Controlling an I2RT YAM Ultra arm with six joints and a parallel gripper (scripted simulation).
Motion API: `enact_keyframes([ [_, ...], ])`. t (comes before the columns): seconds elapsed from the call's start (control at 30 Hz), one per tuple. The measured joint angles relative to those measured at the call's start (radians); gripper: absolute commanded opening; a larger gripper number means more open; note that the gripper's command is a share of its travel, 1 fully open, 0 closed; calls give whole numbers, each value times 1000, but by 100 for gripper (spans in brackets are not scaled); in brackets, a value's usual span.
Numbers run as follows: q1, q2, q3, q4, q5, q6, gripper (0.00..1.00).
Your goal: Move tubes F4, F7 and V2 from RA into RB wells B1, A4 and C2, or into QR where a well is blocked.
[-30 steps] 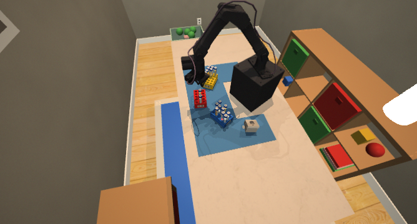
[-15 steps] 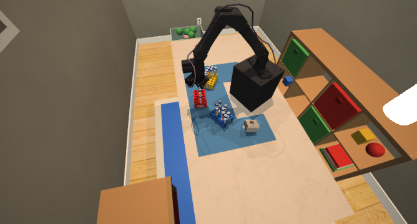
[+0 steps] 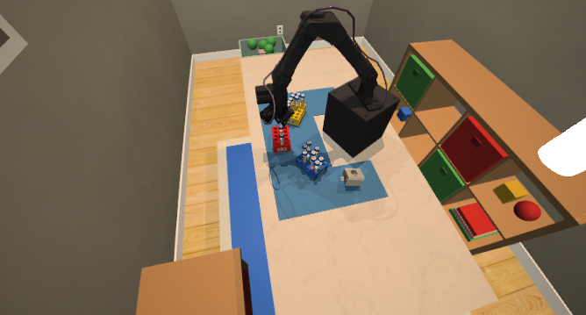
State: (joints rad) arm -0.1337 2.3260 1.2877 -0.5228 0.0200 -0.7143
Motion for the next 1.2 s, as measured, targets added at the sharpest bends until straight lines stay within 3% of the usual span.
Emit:
enact_keyframes([
  [1.2,0,26,-9,38,0,1,30],
])
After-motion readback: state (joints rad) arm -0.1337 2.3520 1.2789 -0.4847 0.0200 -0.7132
